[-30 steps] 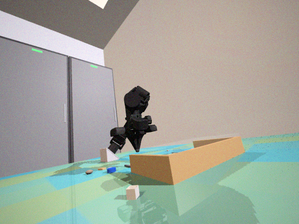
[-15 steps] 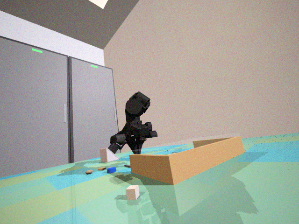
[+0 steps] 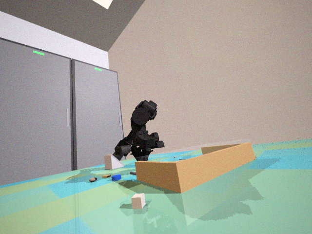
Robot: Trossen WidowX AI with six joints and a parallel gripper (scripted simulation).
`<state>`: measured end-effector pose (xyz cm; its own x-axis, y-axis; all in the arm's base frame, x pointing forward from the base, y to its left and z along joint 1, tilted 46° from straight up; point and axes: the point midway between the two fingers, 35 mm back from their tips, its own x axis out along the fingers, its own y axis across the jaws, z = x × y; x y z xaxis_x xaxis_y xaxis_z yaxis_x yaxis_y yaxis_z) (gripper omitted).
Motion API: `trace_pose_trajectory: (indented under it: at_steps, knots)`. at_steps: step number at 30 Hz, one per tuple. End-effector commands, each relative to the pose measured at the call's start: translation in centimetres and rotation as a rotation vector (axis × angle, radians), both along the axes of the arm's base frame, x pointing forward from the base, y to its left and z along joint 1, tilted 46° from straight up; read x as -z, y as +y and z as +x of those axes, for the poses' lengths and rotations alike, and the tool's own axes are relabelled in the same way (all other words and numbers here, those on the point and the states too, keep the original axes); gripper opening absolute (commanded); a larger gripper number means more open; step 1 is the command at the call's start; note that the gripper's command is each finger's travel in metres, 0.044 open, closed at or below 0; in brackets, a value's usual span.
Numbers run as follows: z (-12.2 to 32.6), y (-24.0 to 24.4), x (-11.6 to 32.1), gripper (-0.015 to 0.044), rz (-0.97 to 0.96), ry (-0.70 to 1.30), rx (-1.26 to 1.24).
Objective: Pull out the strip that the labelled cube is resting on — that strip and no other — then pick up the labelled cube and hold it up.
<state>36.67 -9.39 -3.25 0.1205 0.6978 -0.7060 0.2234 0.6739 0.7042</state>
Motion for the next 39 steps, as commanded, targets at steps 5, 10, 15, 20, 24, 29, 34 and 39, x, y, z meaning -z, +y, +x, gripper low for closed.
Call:
trace_pose_trajectory:
  at_steps: [5,10,15,20,24,29,34,39]
  knots:
    - [0.06,0.02,-0.01,0.0000,0.001,-0.003,0.004]
    - [0.06,0.06,0.02,0.0000,0.001,-0.003,0.004]
    - [0.07,0.09,0.05,0.0000,0.002,-0.003,0.004]
    - [0.08,0.13,0.09,0.0000,0.002,-0.003,0.004]
    - [0.08,0.16,0.12,0.0000,0.002,-0.003,0.004]
    - [0.10,0.18,0.15,0.0000,0.002,-0.003,0.004]
    - [0.12,0.21,0.19,0.0000,0.002,-0.003,0.004]
    - [-0.36,0.31,0.18,0.0000,0.002,-0.003,0.004]
